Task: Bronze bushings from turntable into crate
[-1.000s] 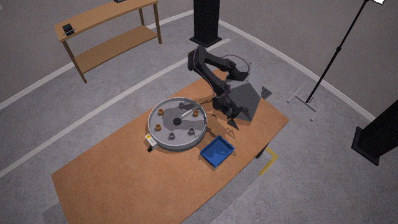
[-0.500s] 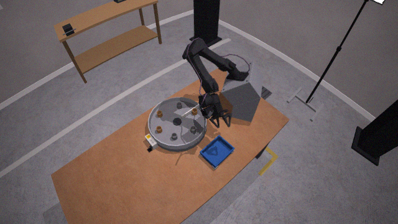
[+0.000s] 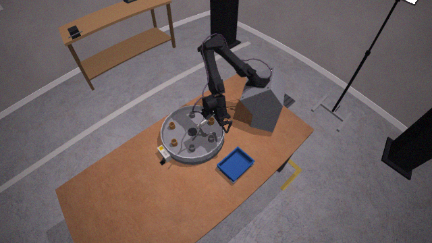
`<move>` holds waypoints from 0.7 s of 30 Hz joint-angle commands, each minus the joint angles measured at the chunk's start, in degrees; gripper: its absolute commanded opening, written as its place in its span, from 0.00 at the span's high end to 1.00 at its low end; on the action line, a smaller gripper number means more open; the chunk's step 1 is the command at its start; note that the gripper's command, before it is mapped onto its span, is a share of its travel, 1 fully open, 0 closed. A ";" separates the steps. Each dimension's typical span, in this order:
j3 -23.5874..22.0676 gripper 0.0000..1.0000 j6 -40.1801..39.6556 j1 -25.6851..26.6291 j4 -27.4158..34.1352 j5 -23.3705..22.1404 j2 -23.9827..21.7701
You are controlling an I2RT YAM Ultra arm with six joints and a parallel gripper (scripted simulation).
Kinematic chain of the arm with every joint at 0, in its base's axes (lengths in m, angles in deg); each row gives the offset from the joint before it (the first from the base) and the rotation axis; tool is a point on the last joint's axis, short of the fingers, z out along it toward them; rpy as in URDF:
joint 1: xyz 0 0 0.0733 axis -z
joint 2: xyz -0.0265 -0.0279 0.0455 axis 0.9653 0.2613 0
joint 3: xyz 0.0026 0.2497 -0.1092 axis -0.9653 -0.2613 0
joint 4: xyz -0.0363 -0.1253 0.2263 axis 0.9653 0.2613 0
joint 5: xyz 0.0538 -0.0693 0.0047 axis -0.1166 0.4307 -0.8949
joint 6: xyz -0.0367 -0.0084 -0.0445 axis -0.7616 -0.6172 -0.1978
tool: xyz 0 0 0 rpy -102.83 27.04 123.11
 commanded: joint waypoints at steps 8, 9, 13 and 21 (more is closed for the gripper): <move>5.36 0.00 14.37 4.95 18.14 15.83 -10.35; 5.79 0.00 14.58 5.04 19.00 15.92 -10.37; 6.94 0.00 18.02 6.77 23.39 19.68 -12.80; 8.70 0.00 21.15 6.97 28.46 22.43 -14.52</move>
